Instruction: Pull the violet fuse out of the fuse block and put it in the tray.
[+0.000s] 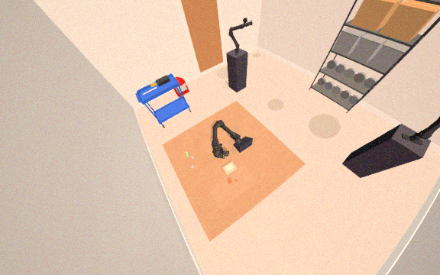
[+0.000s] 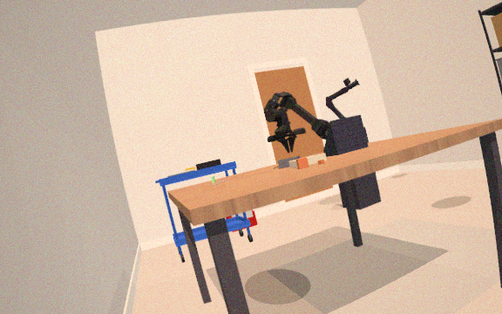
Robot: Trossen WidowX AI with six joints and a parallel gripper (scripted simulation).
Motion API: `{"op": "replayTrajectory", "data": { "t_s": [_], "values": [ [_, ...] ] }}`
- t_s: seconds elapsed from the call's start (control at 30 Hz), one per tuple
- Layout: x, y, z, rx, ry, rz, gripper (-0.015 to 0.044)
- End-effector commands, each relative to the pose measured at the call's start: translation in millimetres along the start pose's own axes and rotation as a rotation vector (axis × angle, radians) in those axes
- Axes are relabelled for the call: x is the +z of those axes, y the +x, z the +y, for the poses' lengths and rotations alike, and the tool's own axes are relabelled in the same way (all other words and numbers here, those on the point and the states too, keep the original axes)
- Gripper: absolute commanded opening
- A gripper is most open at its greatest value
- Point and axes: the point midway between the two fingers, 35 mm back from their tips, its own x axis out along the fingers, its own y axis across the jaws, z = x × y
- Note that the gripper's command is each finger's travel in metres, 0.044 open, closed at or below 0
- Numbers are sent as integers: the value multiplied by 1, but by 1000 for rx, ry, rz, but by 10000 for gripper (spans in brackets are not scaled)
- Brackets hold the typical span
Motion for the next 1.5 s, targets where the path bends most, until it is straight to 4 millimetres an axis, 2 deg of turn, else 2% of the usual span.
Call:
{"op": "replayTrajectory", "data": {
  "t_s": [0.0,0.53,1.3,1.47],
  "values": [
    [0,5,0,-3,-4,2,61],
    [-2,21,0,-4,-4,3,61],
    [-2,31,0,-5,-4,3,61],
    [-2,30,0,-1,0,3,27]
  ]
}}
